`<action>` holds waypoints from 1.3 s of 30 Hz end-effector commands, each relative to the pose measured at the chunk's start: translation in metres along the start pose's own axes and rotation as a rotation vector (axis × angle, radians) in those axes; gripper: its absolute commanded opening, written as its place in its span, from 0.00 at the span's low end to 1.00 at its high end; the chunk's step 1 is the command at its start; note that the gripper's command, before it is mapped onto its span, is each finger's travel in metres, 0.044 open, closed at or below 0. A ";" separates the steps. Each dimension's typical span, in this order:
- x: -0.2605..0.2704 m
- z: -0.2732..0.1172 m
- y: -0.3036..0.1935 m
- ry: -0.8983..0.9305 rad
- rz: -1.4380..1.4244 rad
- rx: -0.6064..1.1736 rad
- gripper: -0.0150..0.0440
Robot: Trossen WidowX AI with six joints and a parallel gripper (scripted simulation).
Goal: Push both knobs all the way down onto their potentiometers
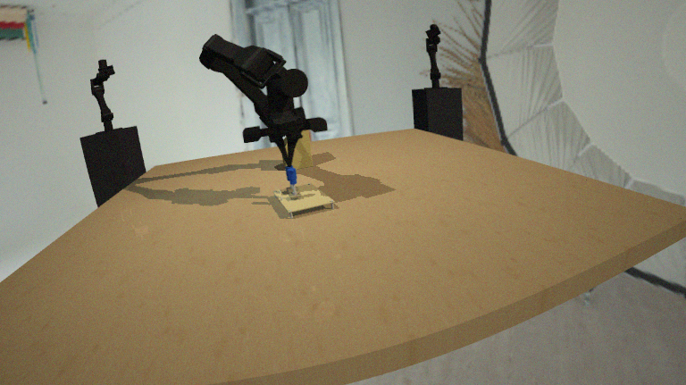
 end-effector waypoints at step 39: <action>-0.001 0.010 0.000 -0.006 -0.003 -0.001 0.25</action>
Point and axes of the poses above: the point midway between the two fingers, 35 mm back from their tips, its own z axis out along the fingers, its own x axis across the jaws, y = z × x, the point moved 4 cm from there along -z, back along the fingers
